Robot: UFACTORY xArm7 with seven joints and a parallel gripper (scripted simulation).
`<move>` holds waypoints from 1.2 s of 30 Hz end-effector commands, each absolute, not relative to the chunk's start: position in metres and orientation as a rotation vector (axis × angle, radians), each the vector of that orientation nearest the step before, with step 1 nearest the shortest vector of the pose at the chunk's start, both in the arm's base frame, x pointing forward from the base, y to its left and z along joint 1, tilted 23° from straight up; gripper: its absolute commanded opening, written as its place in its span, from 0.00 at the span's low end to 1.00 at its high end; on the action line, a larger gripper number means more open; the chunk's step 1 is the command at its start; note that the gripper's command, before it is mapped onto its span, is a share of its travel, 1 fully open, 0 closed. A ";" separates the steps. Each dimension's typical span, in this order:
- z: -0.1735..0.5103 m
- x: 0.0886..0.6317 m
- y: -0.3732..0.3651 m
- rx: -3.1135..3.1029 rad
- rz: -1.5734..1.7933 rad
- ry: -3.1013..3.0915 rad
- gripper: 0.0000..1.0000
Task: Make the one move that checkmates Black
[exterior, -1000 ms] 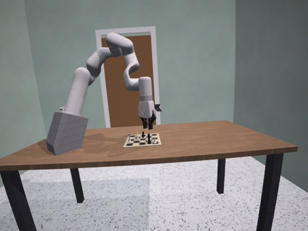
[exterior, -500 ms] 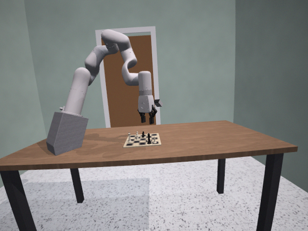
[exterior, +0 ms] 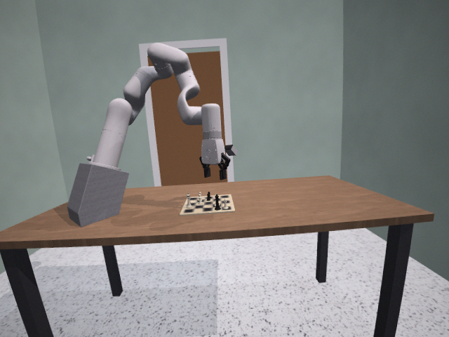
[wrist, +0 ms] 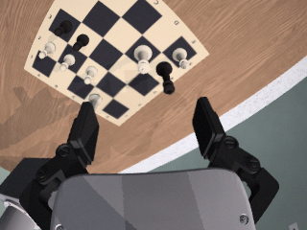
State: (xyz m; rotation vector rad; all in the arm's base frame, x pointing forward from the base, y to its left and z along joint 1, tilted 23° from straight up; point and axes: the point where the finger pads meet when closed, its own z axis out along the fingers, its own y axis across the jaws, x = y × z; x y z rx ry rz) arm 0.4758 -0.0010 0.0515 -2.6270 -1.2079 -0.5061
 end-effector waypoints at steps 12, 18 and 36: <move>0.062 0.475 -0.005 -2.629 -0.511 -1.207 1.00; 0.082 0.470 -0.012 -2.629 -0.511 -1.207 1.00; 0.111 0.463 -0.022 -2.629 -0.511 -1.207 1.00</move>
